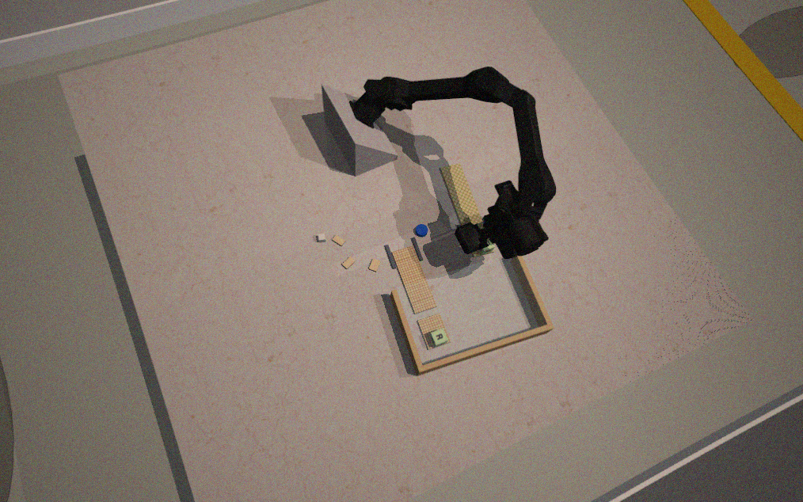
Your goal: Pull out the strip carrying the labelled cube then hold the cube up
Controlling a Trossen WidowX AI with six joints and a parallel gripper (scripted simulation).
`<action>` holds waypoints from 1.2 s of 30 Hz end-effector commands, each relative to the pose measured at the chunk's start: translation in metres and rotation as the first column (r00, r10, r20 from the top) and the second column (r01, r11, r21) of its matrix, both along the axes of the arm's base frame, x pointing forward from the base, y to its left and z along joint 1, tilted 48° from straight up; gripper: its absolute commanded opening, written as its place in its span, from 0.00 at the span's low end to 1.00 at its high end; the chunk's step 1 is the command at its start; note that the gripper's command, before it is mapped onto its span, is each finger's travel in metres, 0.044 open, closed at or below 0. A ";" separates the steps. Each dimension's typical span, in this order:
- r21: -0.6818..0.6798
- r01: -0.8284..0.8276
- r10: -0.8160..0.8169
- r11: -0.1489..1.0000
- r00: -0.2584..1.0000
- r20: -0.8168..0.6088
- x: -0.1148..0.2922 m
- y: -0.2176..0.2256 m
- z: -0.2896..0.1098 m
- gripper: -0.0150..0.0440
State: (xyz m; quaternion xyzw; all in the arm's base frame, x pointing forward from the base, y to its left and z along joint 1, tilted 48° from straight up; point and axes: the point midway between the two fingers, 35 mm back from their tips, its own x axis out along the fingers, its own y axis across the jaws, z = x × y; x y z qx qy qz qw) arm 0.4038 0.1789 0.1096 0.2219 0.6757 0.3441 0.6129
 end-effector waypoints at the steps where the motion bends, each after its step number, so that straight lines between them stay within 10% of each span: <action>1: 0.000 0.003 -0.003 1.000 1.000 -0.009 -0.002 0.005 -0.006 0.68; 23: 0.003 0.002 -0.002 1.000 1.000 -0.010 -0.007 0.028 -0.027 0.68; 36: -0.001 -0.001 0.001 1.000 1.000 -0.004 -0.006 0.026 -0.026 0.40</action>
